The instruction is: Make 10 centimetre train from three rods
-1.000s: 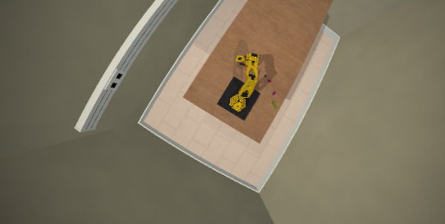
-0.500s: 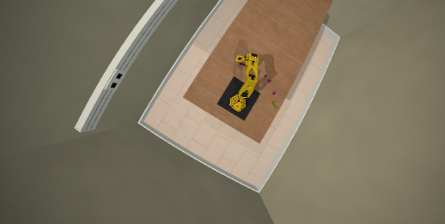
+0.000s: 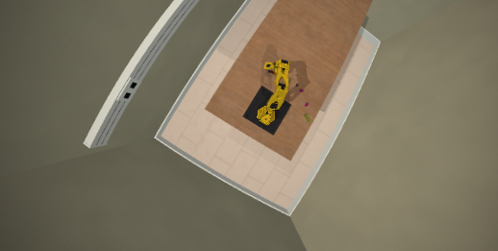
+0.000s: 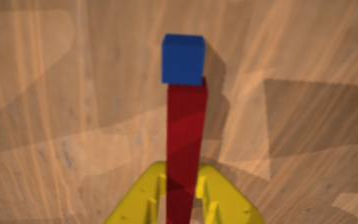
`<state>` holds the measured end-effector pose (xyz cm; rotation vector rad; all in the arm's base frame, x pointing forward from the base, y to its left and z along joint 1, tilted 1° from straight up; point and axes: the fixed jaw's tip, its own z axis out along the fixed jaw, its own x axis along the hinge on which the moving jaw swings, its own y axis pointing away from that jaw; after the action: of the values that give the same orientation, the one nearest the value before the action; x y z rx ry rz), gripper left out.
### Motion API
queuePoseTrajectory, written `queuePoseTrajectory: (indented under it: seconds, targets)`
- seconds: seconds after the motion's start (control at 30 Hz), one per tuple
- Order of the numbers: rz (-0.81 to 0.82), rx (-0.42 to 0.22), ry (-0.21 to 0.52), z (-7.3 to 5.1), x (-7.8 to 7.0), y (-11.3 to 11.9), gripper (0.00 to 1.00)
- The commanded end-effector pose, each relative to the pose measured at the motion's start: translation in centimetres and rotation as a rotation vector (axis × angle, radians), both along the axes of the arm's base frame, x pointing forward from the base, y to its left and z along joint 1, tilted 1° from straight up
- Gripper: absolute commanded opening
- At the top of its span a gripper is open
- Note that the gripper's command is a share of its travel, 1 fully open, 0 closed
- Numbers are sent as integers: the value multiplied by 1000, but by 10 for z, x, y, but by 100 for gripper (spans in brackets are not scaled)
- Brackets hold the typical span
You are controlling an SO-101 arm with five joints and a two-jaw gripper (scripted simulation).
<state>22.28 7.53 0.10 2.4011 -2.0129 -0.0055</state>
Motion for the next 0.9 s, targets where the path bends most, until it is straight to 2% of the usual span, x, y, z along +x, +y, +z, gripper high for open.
queuePoseTrajectory:
  seconds: [0.0,0.87]
  targets:
    - [-4,-4,17,-1,-4,1,0]
    - [-4,-4,17,-1,-4,1,8]
